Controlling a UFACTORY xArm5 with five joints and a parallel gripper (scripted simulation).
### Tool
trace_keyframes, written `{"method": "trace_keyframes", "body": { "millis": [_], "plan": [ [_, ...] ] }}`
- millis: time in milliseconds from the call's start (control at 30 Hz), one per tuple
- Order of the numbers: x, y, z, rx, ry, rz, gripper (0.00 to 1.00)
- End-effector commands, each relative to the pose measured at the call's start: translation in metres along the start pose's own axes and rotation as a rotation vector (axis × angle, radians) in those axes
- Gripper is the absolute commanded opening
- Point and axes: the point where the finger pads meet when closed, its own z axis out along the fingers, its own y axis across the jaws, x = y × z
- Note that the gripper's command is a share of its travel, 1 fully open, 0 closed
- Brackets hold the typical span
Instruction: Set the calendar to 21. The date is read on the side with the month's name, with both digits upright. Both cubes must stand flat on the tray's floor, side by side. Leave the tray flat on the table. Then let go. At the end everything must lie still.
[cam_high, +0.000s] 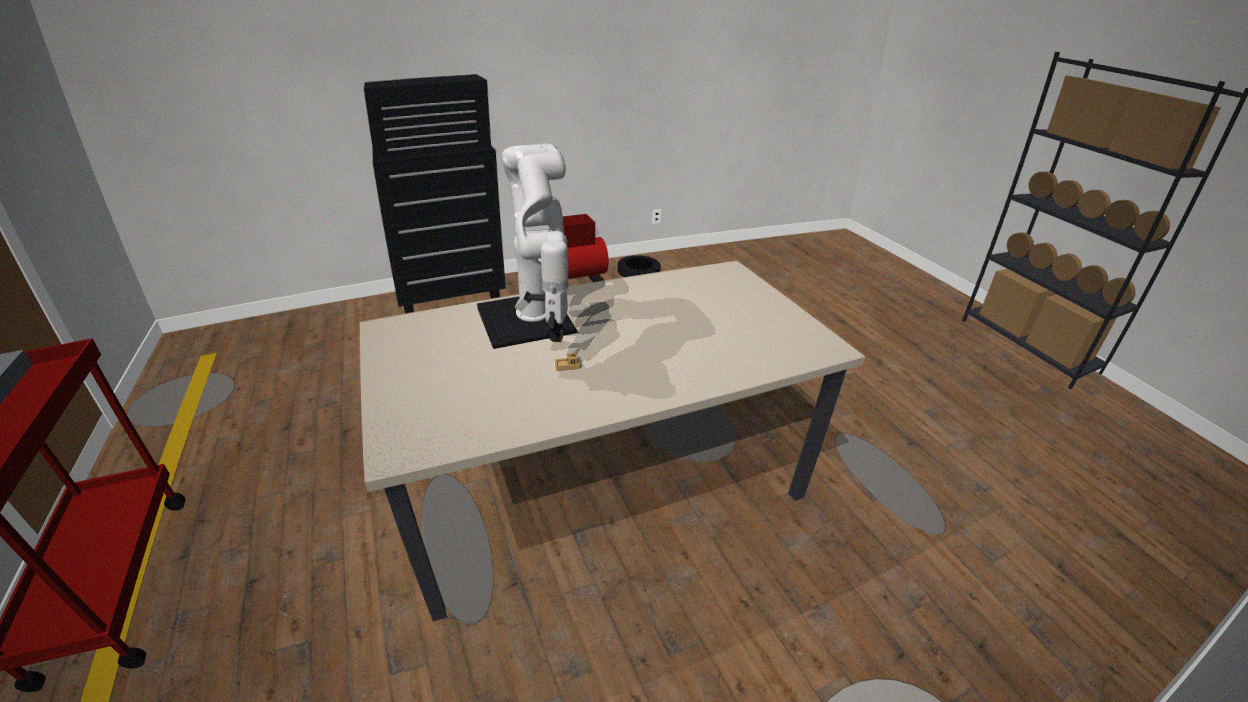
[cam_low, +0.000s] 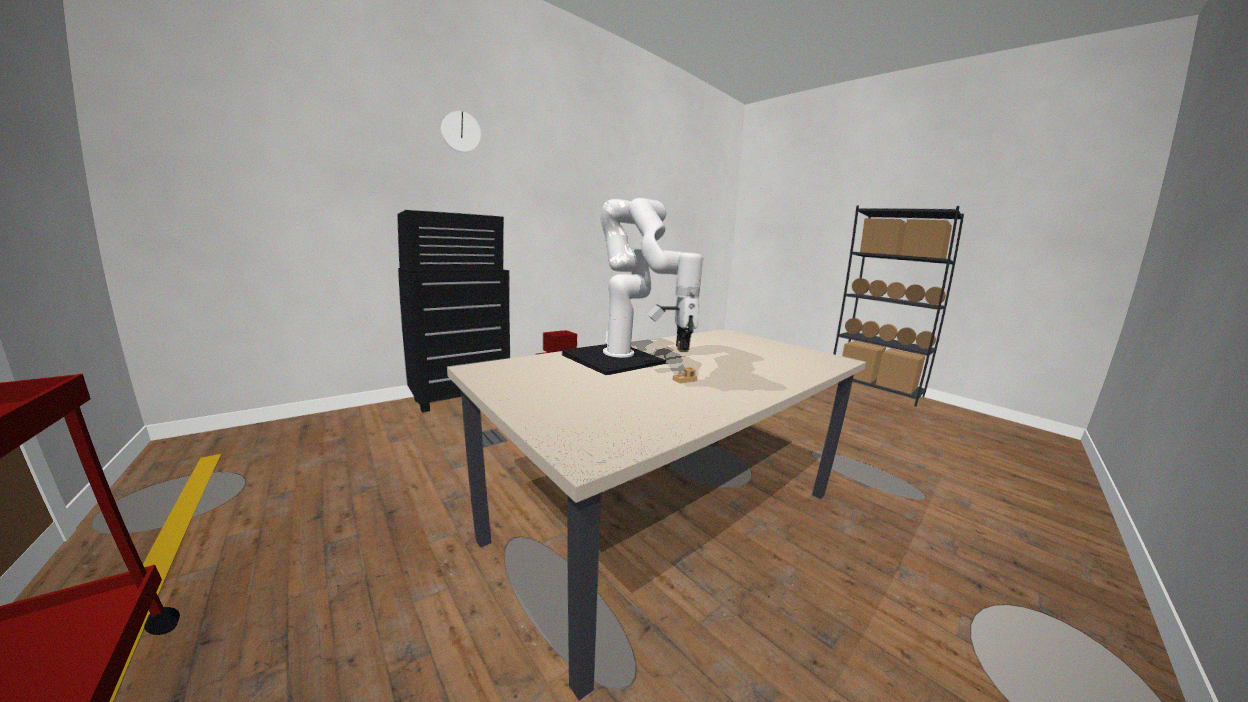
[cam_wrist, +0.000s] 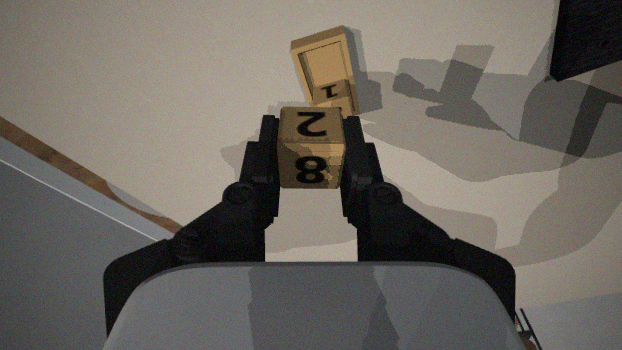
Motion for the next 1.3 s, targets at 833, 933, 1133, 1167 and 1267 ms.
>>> {"method": "trace_keyframes", "body": {
  "millis": [833, 933, 1133, 1167, 1267],
  "plan": [
    [-0.011, 0.013, -0.001, 0.004, -0.003, -0.302, 0.27],
    [-0.011, 0.014, 0.003, 0.004, -0.003, -0.307, 0.27],
    [-0.011, 0.014, 0.018, 0.004, -0.003, -0.313, 0.27],
    [-0.011, 0.014, 0.021, 0.004, -0.003, -0.313, 0.27],
    [-0.011, 0.014, 0.031, 0.004, -0.003, -0.313, 0.27]
  ]
}}
